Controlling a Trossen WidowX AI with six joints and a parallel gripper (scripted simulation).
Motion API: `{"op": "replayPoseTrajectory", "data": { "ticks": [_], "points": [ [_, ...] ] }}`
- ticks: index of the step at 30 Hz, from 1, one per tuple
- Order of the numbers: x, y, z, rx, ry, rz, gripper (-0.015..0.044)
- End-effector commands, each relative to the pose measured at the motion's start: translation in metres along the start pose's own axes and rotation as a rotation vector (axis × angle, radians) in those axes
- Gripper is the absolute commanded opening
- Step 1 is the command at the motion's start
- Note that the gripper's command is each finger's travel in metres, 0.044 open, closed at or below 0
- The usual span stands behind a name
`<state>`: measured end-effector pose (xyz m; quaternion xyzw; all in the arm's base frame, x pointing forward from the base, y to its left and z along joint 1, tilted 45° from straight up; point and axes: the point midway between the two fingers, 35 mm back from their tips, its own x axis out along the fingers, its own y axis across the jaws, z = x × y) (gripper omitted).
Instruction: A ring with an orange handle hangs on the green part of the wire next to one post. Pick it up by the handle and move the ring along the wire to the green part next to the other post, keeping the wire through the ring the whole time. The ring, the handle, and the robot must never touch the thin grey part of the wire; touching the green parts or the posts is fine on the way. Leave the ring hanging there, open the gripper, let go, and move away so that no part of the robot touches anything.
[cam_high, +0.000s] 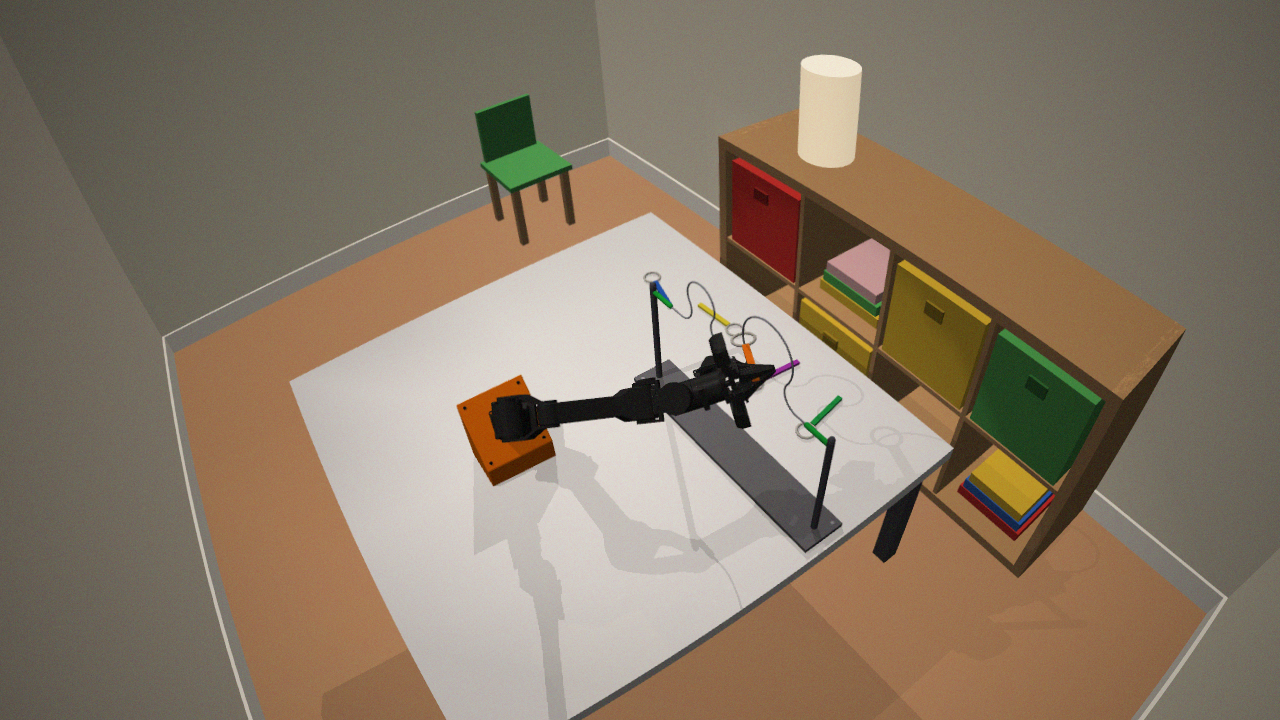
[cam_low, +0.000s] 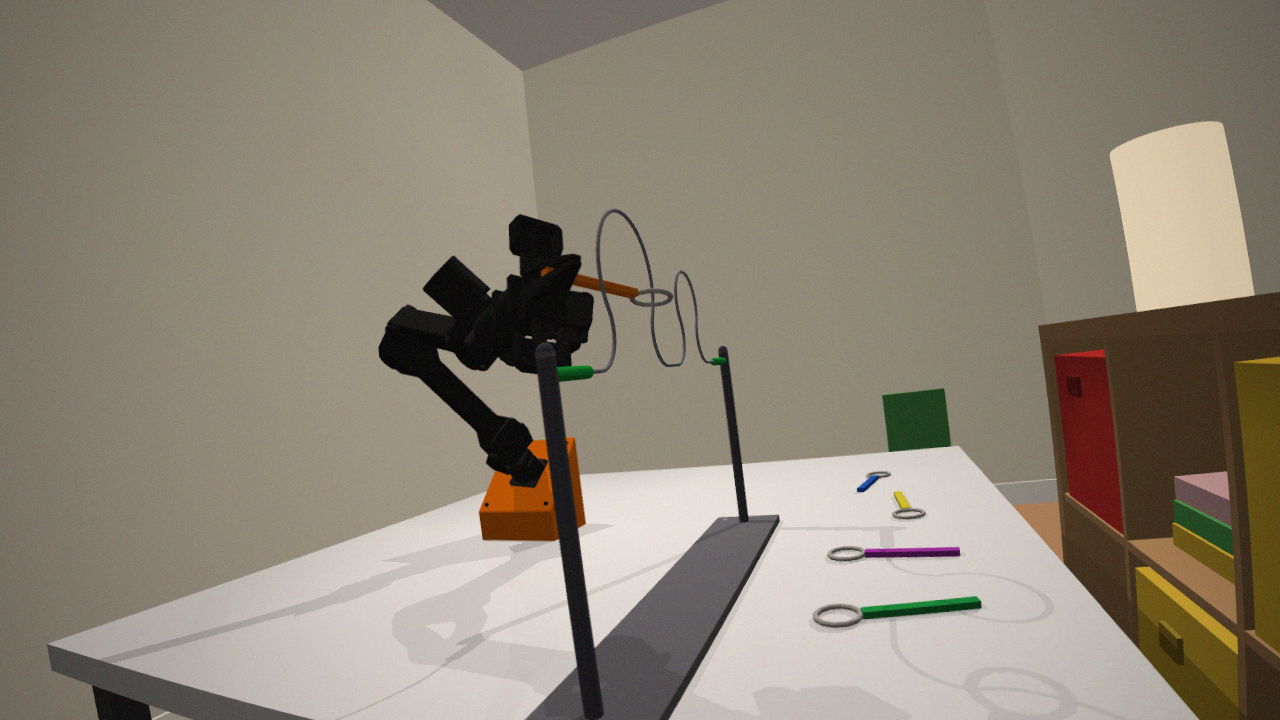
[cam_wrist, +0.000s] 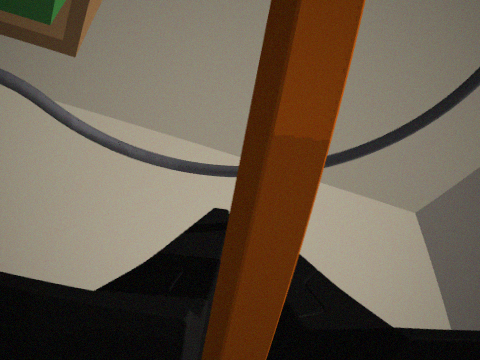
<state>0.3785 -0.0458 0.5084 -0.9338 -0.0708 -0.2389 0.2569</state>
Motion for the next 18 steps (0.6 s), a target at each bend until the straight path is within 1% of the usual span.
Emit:
{"op": "replayPoseTrajectory", "data": {
  "ticks": [1,12,18],
  "points": [
    [0.0003,-0.0007,0.0021,-0.05,-0.011,-0.028,-0.015],
    [0.0004,0.0017,0.0012,-0.113,-0.017,-0.064,-0.015],
    [0.0003,0.0087,-0.0003,-0.102,-0.015,-0.058,-0.015]
  ]
}}
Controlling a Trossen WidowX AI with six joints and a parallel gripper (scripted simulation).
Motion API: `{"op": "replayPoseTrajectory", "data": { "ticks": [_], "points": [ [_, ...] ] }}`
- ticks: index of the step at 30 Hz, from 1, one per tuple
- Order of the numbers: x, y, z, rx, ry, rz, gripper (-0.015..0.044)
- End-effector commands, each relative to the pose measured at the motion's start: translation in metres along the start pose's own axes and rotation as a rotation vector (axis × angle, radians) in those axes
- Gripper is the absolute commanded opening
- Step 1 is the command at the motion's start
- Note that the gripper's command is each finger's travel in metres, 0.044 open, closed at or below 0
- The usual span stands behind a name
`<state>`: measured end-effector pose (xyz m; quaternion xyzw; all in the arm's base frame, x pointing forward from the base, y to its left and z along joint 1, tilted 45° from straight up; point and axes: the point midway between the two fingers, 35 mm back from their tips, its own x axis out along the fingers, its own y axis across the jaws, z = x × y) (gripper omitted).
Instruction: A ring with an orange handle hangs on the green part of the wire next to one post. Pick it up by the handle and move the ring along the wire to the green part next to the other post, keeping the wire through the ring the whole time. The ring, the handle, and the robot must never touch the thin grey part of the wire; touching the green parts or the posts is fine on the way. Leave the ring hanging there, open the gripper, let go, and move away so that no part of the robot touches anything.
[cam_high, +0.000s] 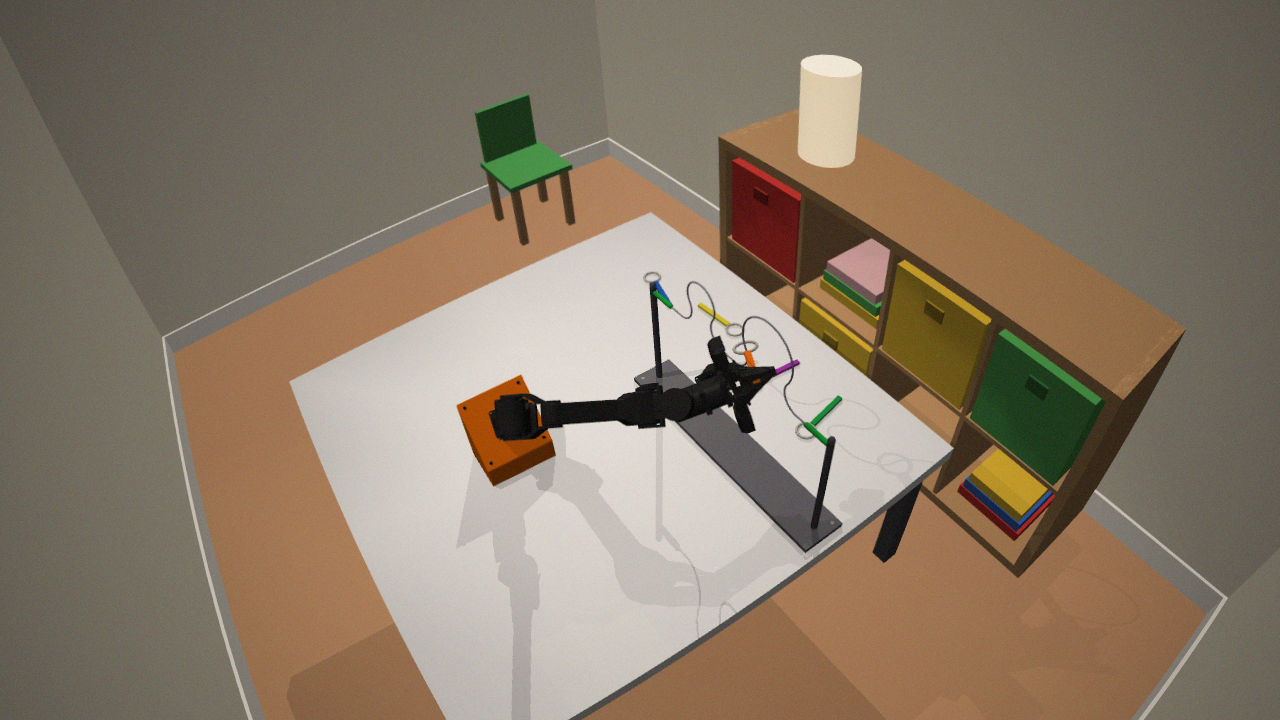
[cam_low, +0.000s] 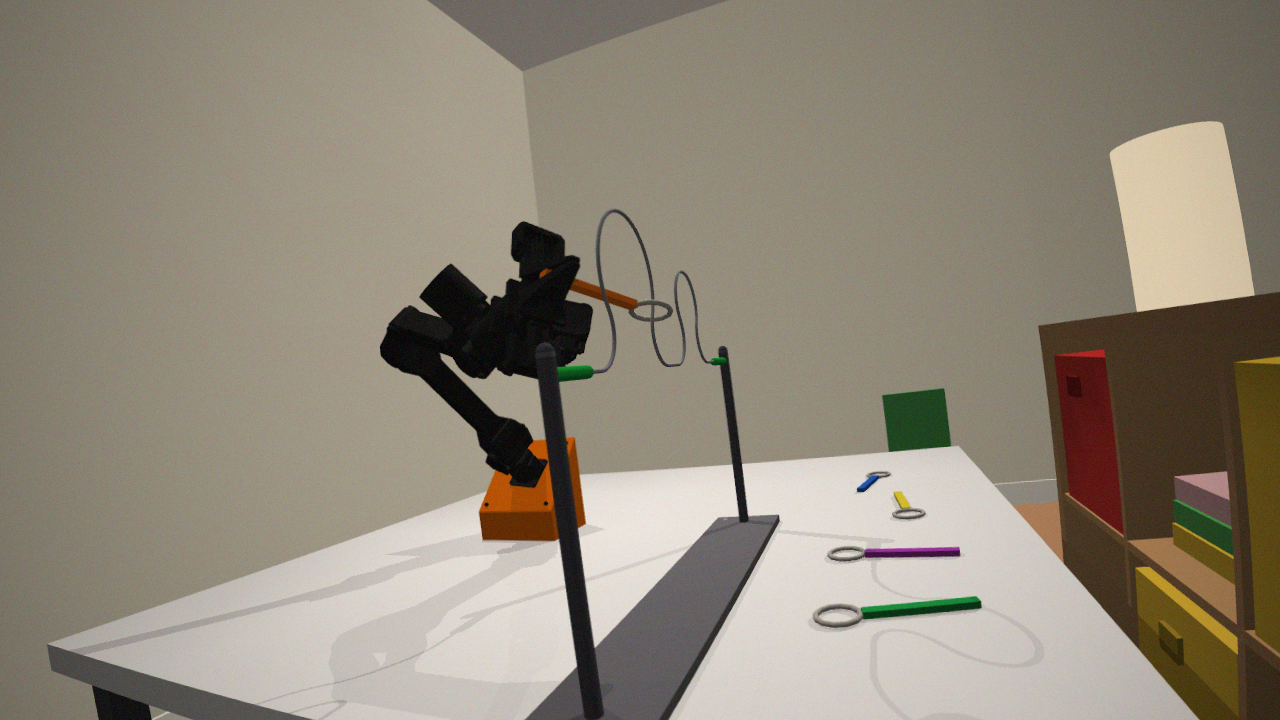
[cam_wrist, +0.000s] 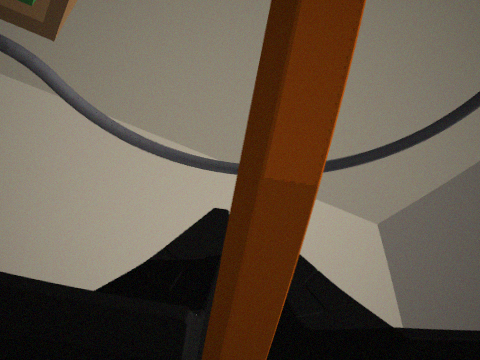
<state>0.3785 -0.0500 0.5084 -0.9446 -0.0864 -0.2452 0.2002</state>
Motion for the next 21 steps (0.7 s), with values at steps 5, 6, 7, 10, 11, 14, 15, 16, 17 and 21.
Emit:
{"op": "replayPoseTrajectory", "data": {
  "ticks": [5,6,7,10,11,14,15,16,17,21],
  "points": [
    [-0.001,0.015,0.002,0.04,0.0,0.02,-0.015],
    [-0.001,0.017,0.002,0.052,0.001,0.027,-0.015],
    [-0.002,0.02,0.002,0.063,0.003,0.034,-0.015],
    [-0.003,0.027,0.002,0.102,0.008,0.056,-0.015],
    [-0.004,0.03,0.003,0.118,0.01,0.065,-0.015],
    [-0.005,0.039,0.004,0.166,0.017,0.092,-0.015],
    [-0.006,0.041,0.004,0.177,0.018,0.099,-0.015],
    [-0.006,0.044,0.005,0.191,0.02,0.106,-0.015],
    [-0.007,0.047,0.005,0.207,0.022,0.116,-0.015],
    [-0.01,0.058,0.008,0.275,0.031,0.154,-0.015]
  ]
}}
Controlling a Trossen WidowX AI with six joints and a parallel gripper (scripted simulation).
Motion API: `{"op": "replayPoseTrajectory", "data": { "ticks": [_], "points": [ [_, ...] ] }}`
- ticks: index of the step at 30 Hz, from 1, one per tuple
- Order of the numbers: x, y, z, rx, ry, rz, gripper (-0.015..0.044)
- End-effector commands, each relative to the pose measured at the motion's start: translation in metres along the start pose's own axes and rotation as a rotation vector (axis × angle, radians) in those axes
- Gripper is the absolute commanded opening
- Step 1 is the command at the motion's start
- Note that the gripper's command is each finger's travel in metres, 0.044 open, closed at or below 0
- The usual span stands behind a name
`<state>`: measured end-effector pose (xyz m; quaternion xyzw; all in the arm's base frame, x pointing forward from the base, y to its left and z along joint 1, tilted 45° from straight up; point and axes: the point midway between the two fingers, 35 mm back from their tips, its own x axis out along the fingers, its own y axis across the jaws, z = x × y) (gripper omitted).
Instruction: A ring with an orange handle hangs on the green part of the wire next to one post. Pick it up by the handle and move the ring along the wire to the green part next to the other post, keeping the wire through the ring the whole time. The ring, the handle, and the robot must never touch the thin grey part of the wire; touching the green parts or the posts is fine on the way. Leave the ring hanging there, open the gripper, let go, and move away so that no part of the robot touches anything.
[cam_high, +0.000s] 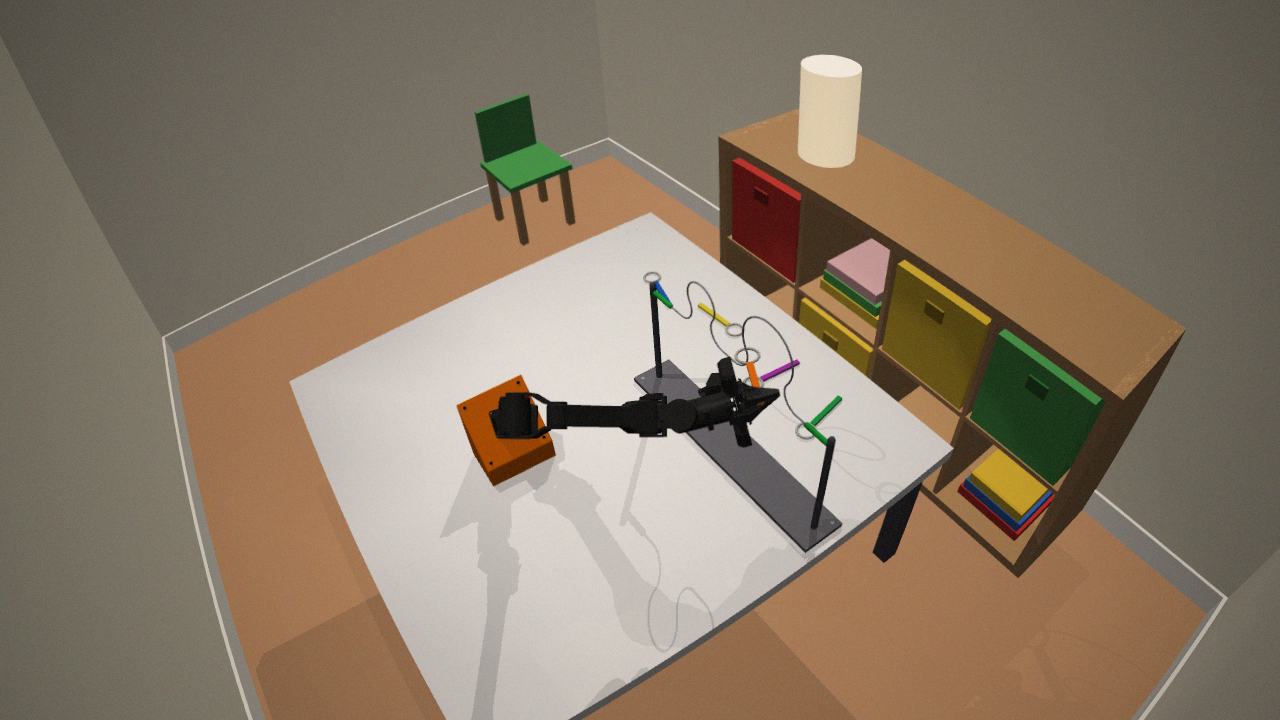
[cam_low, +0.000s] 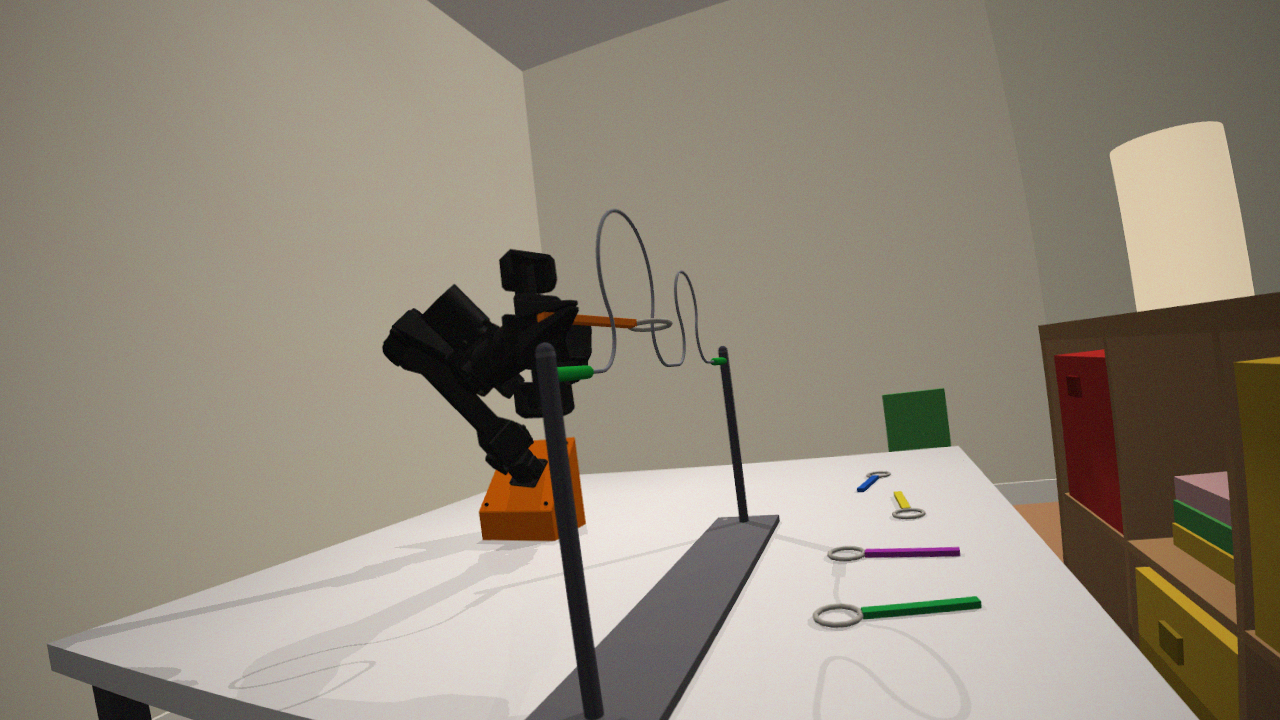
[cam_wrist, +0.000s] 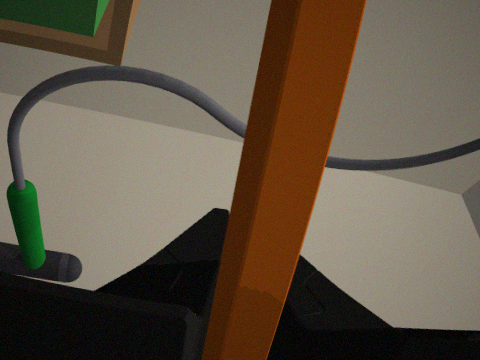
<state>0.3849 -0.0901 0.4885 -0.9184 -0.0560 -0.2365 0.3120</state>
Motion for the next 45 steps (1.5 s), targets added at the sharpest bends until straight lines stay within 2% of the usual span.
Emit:
{"op": "replayPoseTrajectory", "data": {
  "ticks": [1,25,45],
  "points": [
    [-0.002,0.018,0.004,0.083,0.007,0.053,-0.015],
    [-0.024,0.087,0.026,0.512,0.065,0.3,-0.015],
    [-0.057,0.132,0.072,0.916,0.12,0.533,-0.015]
  ]
}}
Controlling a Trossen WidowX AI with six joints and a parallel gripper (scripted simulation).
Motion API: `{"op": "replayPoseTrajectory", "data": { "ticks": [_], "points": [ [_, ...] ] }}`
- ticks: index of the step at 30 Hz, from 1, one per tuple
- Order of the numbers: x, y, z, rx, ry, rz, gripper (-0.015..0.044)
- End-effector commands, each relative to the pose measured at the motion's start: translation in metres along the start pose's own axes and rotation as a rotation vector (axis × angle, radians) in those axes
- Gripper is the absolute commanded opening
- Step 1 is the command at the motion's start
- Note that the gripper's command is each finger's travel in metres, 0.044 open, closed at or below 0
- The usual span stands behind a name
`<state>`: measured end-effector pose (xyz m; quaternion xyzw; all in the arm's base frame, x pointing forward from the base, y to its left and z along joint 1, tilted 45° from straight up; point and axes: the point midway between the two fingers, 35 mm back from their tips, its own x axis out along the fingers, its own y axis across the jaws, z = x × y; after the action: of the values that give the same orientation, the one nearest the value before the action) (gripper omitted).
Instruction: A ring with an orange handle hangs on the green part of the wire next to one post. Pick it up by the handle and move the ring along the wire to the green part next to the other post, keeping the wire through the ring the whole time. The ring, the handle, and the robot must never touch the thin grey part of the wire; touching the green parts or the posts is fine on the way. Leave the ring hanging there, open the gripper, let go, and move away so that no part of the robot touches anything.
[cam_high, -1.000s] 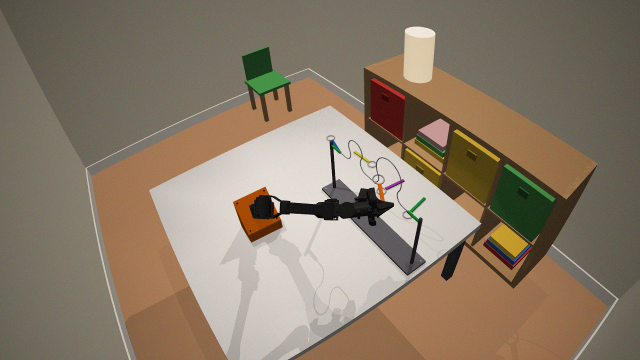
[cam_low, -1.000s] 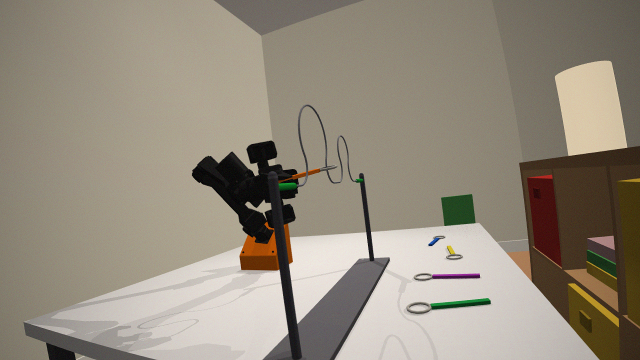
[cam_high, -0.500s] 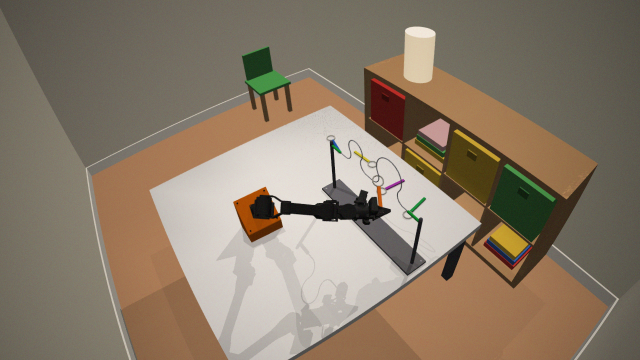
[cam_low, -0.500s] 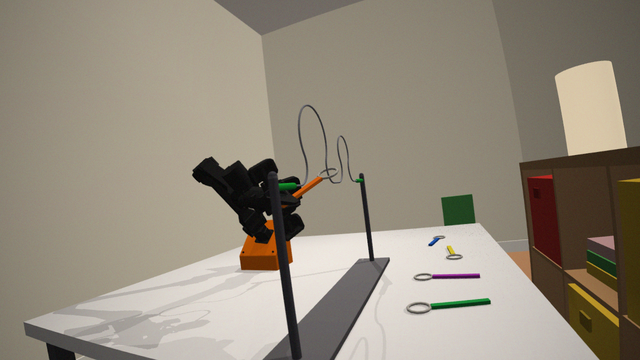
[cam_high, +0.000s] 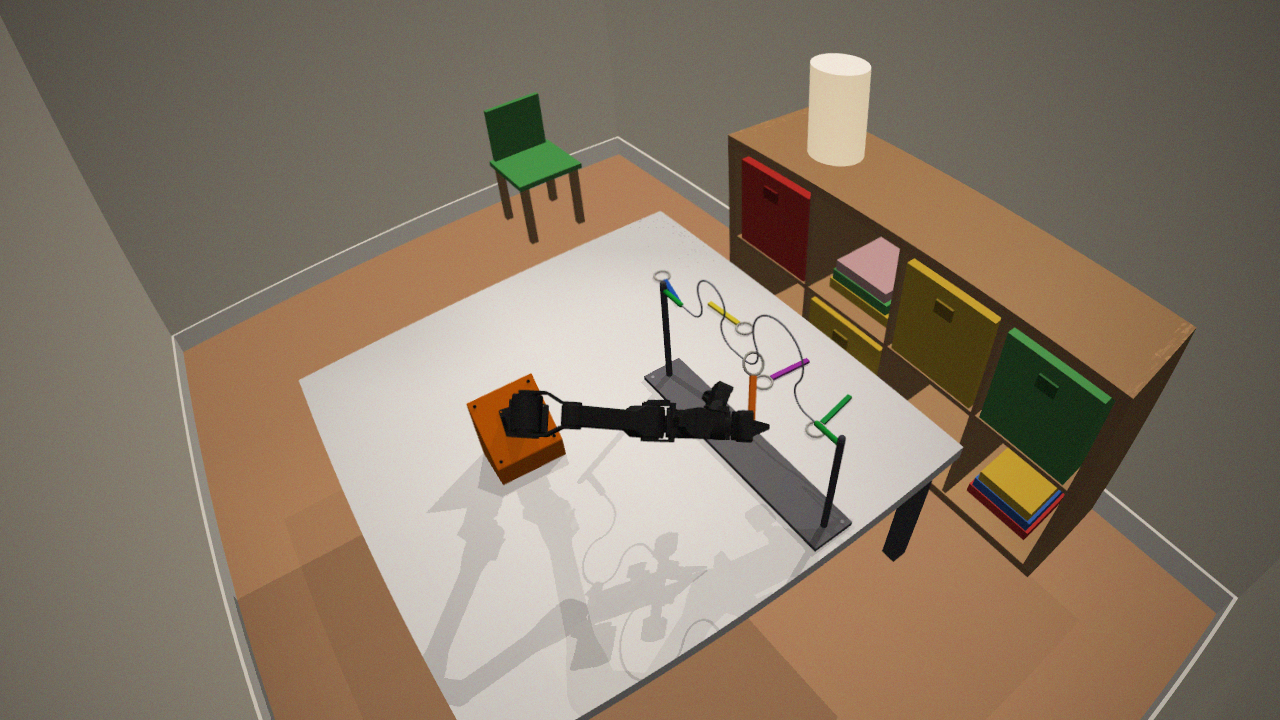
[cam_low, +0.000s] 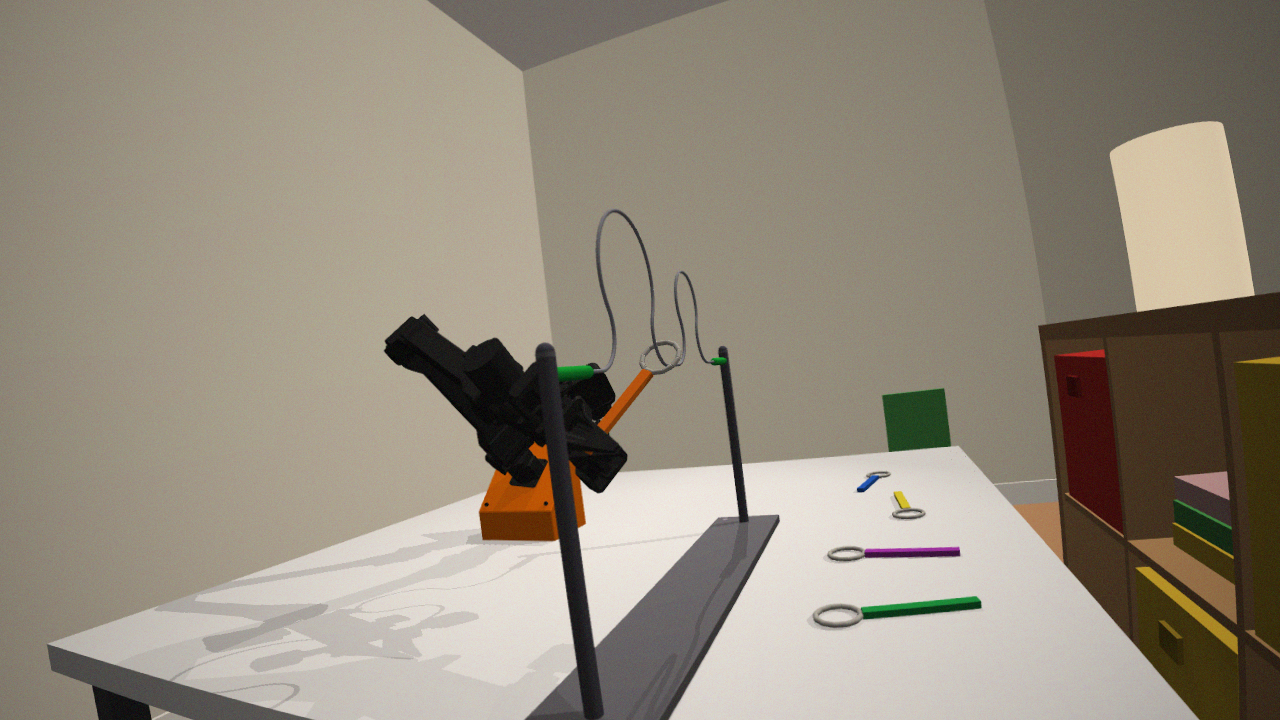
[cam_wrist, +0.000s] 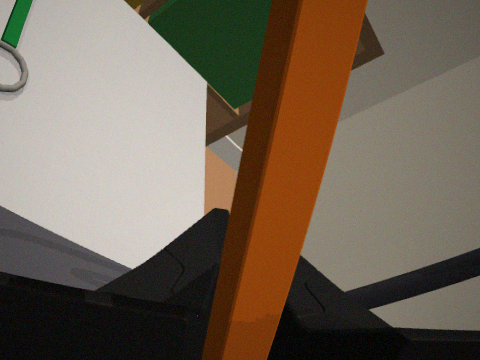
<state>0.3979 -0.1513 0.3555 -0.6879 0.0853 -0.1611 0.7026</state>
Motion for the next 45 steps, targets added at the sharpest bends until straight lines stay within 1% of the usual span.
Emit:
{"op": "replayPoseTrajectory", "data": {
  "ticks": [1,14,26,45],
  "points": [
    [-0.004,0.019,0.001,0.102,0.016,0.059,-0.015],
    [-0.016,0.063,0.011,0.359,0.049,0.207,-0.015],
    [-0.028,0.093,0.027,0.533,0.072,0.307,-0.015],
    [-0.041,0.116,0.044,0.626,0.083,0.361,-0.015]
  ]
}}
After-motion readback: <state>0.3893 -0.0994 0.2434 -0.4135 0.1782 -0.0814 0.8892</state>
